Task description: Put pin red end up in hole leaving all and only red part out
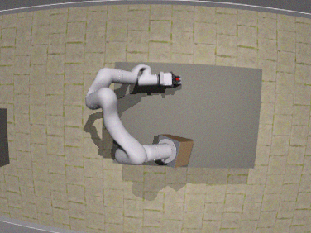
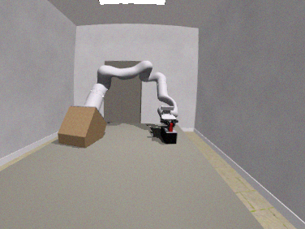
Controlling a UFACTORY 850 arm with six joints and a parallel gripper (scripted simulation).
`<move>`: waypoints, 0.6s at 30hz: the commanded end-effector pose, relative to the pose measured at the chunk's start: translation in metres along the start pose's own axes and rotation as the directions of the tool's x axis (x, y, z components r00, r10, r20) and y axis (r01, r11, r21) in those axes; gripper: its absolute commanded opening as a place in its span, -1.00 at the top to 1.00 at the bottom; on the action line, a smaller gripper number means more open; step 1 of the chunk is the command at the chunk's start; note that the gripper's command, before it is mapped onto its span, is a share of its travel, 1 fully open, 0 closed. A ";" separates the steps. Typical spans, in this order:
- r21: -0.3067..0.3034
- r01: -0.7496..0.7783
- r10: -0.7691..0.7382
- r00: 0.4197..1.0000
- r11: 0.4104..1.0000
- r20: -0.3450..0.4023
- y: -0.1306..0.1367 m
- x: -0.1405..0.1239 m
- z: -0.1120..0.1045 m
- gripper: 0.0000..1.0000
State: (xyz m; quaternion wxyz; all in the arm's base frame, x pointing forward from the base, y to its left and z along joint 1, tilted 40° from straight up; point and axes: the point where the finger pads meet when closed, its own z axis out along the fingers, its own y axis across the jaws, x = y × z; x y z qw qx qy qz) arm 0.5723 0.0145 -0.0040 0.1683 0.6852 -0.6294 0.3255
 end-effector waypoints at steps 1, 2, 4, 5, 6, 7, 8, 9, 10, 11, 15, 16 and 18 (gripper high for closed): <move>0.000 -0.001 0.001 1.000 1.000 -0.001 -0.001 0.001 0.000 1.00; 0.000 -0.001 0.001 1.000 1.000 -0.001 -0.001 0.001 0.000 1.00; 0.000 -0.001 0.001 1.000 1.000 -0.001 -0.001 0.001 0.000 1.00; 0.000 -0.001 0.001 1.000 1.000 -0.001 -0.001 0.001 0.000 1.00; 0.000 -0.001 0.001 1.000 1.000 -0.001 -0.001 0.001 0.000 1.00; 0.000 -0.001 0.001 1.000 1.000 -0.001 -0.001 0.001 0.000 1.00; 0.000 -0.001 0.001 1.000 1.000 -0.001 -0.001 -0.003 0.001 1.00; 0.000 -0.001 0.001 1.000 1.000 -0.001 -0.001 -0.003 0.001 1.00; 0.000 -0.001 0.001 1.000 1.000 -0.001 -0.001 -0.003 0.001 1.00; 0.000 -0.001 0.001 1.000 1.000 -0.001 -0.001 -0.003 0.001 1.00; 0.000 -0.001 0.001 1.000 1.000 -0.001 -0.001 -0.003 0.001 1.00; 0.000 -0.001 0.001 1.000 1.000 -0.001 -0.001 -0.003 0.001 1.00; 0.000 -0.001 0.001 1.000 1.000 -0.001 -0.001 -0.003 0.001 1.00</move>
